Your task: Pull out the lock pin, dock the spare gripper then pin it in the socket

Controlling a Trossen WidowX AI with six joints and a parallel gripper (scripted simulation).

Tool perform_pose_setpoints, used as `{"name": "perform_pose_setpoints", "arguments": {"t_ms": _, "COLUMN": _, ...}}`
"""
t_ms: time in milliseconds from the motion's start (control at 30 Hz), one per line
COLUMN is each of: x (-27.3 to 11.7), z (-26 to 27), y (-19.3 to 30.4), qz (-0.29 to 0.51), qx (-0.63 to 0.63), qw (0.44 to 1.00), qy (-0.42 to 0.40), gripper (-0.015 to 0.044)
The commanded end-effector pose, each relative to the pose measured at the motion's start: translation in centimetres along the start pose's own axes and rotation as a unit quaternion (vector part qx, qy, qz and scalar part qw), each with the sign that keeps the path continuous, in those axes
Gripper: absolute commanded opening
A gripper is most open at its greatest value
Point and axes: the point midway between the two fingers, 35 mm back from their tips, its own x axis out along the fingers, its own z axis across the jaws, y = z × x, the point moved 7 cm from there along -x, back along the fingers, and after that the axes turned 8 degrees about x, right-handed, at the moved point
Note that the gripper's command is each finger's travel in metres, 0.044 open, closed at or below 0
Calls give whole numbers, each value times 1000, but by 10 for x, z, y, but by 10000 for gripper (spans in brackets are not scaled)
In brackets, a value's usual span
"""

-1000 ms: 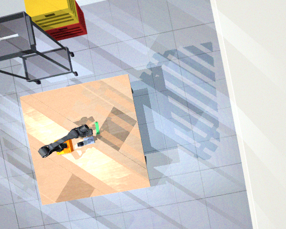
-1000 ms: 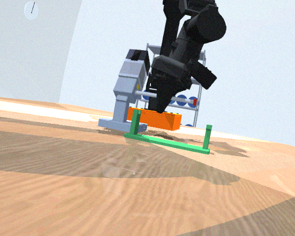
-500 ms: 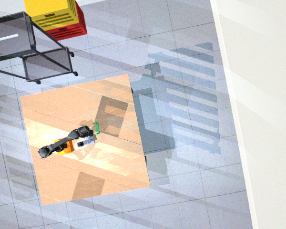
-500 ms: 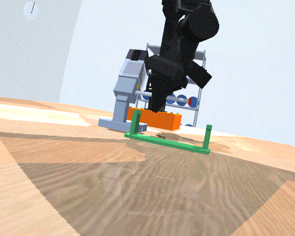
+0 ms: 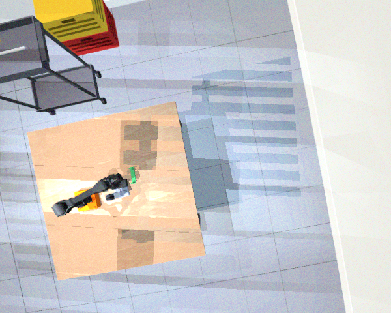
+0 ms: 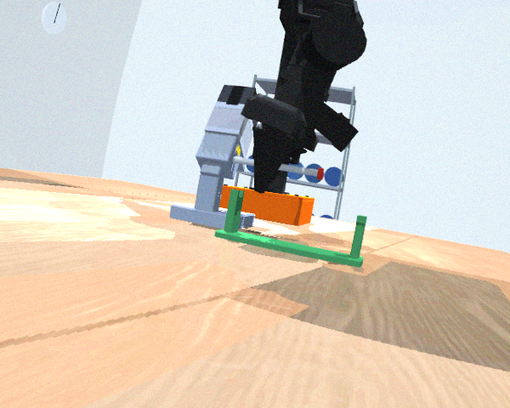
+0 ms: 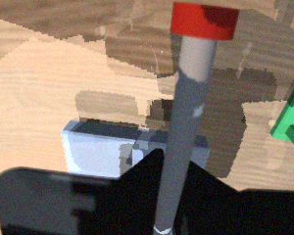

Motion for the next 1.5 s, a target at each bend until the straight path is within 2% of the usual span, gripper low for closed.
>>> {"name": "perform_pose_setpoints", "arguments": {"t_ms": 0, "x": 0, "z": -1, "y": 3, "qz": 0, "qx": -1, "qw": 1000, "qy": 1, "gripper": 0}}
{"name": "perform_pose_setpoints", "arguments": {"t_ms": 500, "x": 2, "z": -2, "y": 9, "qz": 0, "qx": -2, "qw": 1000, "qy": -1, "gripper": 0}}
{"name": "perform_pose_setpoints", "arguments": {"t_ms": 767, "x": 2, "z": -2, "y": 9, "qz": 0, "qx": 0, "qw": 1000, "qy": -3, "gripper": 200}}
{"name": "perform_pose_setpoints", "arguments": {"t_ms": 1000, "x": -2, "z": -1, "y": 7, "qz": 0, "qx": 0, "qw": 1000, "qy": -3, "gripper": 200}}
{"name": "perform_pose_setpoints", "arguments": {"t_ms": 1467, "x": -33, "z": 2, "y": -7, "qz": 3, "qx": -3, "qw": 1000, "qy": -6, "gripper": 200}}
